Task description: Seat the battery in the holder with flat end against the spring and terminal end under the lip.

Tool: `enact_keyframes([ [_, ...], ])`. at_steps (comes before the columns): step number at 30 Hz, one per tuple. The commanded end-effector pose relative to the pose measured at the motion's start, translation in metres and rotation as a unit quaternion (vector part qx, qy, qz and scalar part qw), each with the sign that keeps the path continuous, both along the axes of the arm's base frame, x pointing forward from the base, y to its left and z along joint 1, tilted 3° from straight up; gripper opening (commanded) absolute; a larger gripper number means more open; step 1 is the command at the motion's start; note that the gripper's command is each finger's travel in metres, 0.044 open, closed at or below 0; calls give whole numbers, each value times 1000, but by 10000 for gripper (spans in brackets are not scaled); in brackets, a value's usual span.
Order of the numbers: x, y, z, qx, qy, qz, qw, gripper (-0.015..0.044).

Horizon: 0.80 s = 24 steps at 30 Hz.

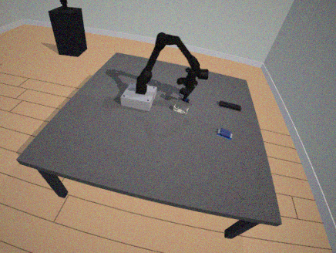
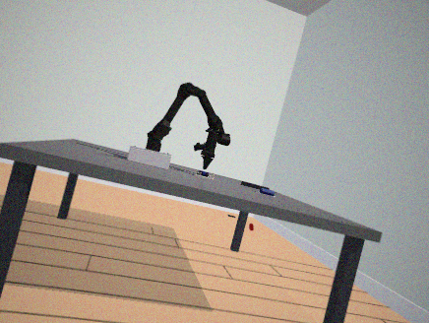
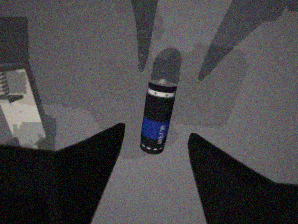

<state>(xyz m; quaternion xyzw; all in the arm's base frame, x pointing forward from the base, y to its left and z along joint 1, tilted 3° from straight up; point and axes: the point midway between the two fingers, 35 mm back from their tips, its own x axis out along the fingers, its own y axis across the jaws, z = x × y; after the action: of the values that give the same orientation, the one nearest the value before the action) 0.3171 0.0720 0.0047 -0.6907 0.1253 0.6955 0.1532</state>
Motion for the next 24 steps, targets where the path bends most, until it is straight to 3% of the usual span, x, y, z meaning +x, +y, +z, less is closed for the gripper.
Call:
enact_keyframes([
  [1, -1, 1, -7, 2, 1, 3, 1000, 241],
  [19, -2, 2, -34, 2, 1, 3, 1000, 241],
  [24, -2, 2, -34, 2, 1, 3, 1000, 110],
])
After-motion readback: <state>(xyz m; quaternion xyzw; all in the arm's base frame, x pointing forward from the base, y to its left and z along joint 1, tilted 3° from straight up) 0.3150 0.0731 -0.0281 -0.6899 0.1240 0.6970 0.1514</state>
